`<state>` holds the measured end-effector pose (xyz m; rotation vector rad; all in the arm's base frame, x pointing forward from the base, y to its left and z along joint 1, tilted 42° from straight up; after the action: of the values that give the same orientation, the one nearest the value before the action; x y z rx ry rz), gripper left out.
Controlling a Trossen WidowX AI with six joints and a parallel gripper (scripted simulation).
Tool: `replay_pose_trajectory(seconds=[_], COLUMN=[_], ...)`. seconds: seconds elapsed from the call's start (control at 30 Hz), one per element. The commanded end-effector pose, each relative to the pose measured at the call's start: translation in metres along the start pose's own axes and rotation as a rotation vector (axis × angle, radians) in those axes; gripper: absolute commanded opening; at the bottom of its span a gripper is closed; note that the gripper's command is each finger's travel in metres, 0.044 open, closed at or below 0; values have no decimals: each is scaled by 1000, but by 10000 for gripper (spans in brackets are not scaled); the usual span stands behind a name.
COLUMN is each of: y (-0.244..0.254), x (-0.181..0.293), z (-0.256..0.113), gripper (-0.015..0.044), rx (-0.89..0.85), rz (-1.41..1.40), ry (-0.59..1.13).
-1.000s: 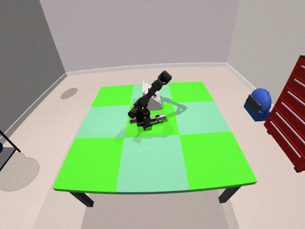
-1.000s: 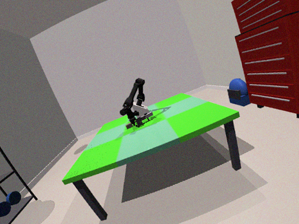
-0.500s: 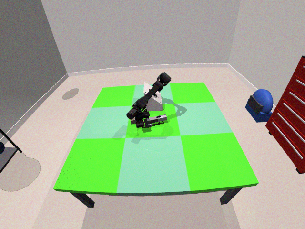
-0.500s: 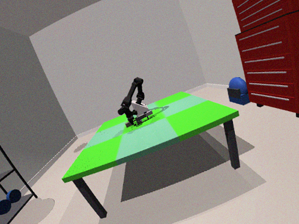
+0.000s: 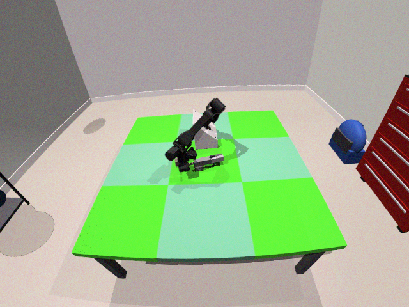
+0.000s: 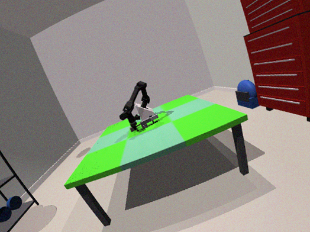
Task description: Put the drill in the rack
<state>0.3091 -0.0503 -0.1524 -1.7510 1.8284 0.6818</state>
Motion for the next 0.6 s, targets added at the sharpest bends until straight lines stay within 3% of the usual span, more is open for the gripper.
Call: replay_pose_trajectory(seconds=[0.0,0.07,0.57], y=[-6,-6,-1], x=[7,10,1], z=[-3,-3,0], gripper=[0,0,394], rx=[10,10,7], rz=[-7,-7,-6], ry=[9,9,6])
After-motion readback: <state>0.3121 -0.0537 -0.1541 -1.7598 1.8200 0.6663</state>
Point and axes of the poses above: the point midway between the two fingers, 35 mm back from their tips, its own z axis out along the fingers, its own y axis across the jaws, x = y × z, the point moved 1 cm from there along -z, back along the fingers, and after that the axes turned 12 degrees about z, right-handed, at the moved point
